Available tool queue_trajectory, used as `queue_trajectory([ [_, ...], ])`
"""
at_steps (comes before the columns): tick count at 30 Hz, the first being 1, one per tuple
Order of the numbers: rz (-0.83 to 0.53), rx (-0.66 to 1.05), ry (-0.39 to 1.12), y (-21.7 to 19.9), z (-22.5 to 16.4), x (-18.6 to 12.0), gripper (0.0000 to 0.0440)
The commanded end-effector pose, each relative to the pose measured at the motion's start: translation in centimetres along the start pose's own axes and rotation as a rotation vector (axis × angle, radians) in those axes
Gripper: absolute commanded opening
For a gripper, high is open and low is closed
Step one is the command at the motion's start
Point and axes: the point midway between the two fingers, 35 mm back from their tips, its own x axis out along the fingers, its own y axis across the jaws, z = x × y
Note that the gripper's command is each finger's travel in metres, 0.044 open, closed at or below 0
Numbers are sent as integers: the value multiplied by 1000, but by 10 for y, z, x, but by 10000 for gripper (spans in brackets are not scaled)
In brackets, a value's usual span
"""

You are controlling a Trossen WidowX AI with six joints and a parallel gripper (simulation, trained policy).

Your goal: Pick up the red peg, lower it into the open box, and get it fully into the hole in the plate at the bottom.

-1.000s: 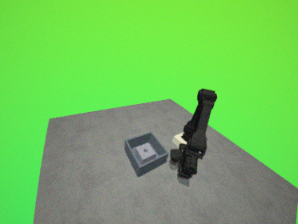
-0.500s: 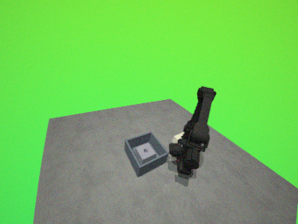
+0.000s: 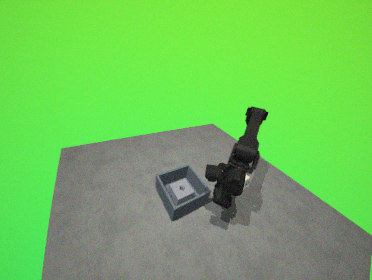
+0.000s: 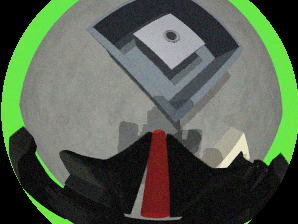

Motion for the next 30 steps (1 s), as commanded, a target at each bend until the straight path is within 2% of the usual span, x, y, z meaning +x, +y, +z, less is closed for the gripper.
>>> queue_trajectory([
  [1,10,49,-28,-2,21,-9,0],
  [12,4,157,-61,-8,74,-1,0],
  [30,17,131,-28,-13,135,51,1],
])
